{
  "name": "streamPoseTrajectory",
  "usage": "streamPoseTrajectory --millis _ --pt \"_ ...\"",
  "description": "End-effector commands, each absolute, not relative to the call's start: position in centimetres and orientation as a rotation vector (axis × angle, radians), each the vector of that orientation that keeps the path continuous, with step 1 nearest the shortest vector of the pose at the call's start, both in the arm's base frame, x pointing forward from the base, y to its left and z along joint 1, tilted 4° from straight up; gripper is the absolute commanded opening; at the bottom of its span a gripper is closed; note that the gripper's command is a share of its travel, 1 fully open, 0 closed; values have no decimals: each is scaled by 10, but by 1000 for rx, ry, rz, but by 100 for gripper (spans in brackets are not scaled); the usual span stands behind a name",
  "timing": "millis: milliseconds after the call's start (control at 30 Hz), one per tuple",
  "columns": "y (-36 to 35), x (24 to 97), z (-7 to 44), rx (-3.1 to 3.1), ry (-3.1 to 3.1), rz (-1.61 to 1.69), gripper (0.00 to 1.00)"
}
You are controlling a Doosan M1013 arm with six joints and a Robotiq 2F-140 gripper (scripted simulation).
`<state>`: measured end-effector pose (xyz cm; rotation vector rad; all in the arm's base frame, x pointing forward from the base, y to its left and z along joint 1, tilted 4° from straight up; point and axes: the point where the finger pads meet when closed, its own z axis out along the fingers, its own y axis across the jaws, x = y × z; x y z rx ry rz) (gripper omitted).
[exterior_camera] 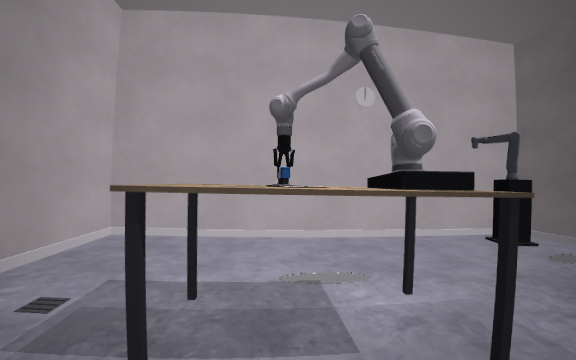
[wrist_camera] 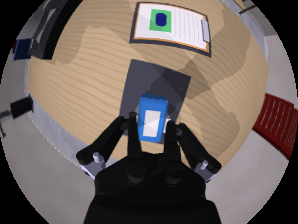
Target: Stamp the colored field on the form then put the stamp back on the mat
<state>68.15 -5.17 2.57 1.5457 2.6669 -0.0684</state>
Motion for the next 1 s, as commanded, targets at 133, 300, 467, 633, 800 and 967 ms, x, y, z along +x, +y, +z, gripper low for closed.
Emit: streamPoseTrajectory --millis 133,300,467,633,800,967 --pt "-52 682 21 1546 2667 -68 19" --pt "-52 682 20 1546 2667 -68 19" --pt "-52 682 20 1546 2667 -68 52" --pt "-52 682 20 1546 2667 -68 52" --pt "-52 682 20 1546 2667 -68 52" --pt "-52 682 20 1546 2667 -68 52"
